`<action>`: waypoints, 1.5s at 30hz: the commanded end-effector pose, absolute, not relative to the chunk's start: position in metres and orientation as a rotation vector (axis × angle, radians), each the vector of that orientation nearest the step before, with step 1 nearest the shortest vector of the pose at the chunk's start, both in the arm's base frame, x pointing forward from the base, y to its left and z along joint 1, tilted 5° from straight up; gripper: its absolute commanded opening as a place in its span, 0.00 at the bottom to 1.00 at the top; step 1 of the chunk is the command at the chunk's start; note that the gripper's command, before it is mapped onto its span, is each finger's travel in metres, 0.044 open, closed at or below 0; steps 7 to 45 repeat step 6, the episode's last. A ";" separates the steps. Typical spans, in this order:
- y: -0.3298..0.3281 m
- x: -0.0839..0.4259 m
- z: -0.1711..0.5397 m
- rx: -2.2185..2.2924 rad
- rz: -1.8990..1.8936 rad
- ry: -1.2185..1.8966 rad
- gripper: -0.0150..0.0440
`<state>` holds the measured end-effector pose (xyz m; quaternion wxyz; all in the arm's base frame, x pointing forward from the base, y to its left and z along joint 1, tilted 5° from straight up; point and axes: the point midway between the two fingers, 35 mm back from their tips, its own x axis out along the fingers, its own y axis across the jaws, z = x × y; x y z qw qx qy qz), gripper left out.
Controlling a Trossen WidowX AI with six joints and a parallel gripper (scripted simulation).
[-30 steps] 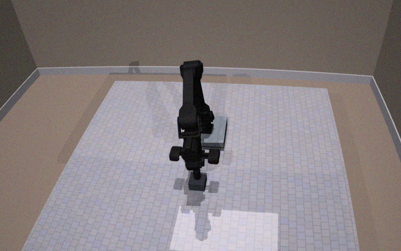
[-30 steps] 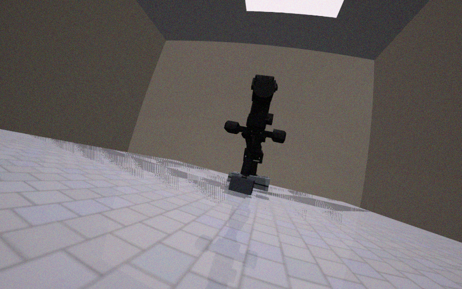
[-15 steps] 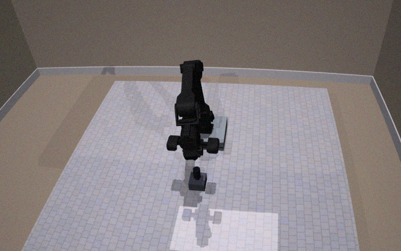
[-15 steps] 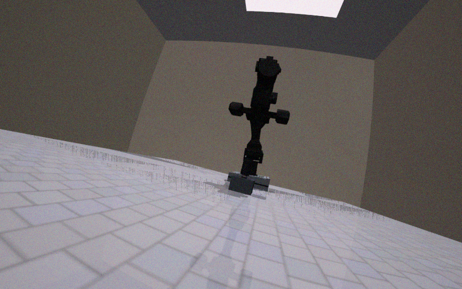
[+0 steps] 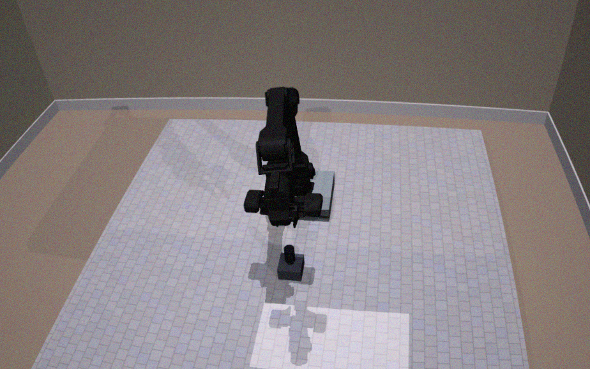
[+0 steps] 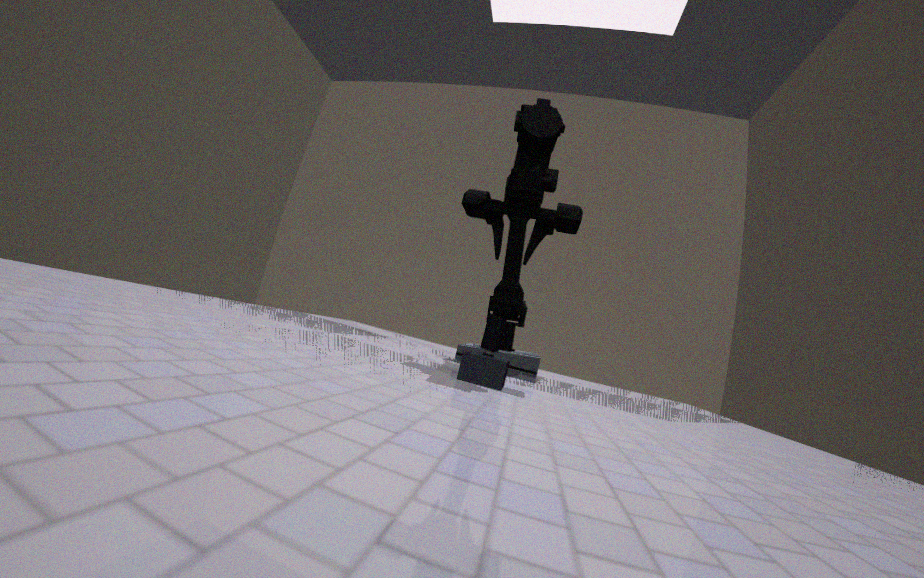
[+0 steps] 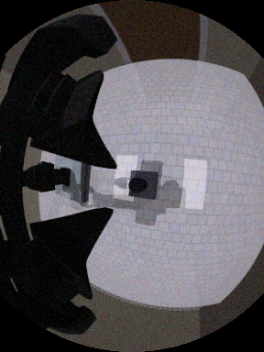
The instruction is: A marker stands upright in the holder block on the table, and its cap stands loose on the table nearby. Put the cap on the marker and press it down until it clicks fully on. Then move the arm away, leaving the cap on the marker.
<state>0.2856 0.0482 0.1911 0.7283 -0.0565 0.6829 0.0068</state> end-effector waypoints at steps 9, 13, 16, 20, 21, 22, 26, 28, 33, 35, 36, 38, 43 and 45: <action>0.048 0.285 0.192 -0.121 0.010 1.506 1.00; 0.048 0.285 0.192 -0.121 0.010 1.506 1.00; 0.048 0.285 0.192 -0.121 0.010 1.506 1.00; 0.048 0.285 0.192 -0.121 0.010 1.506 1.00; 0.048 0.285 0.192 -0.121 0.010 1.506 1.00; 0.048 0.285 0.192 -0.121 0.010 1.506 1.00; 0.048 0.285 0.192 -0.121 0.010 1.506 1.00; 0.048 0.285 0.192 -0.121 0.010 1.506 1.00; 0.048 0.285 0.192 -0.121 0.010 1.506 1.00; 0.048 0.285 0.192 -0.121 0.010 1.506 1.00; 0.048 0.285 0.192 -0.121 0.010 1.506 1.00; 0.048 0.285 0.192 -0.121 0.010 1.506 1.00; 0.048 0.285 0.192 -0.121 0.010 1.506 1.00; 0.048 0.285 0.192 -0.121 0.010 1.506 1.00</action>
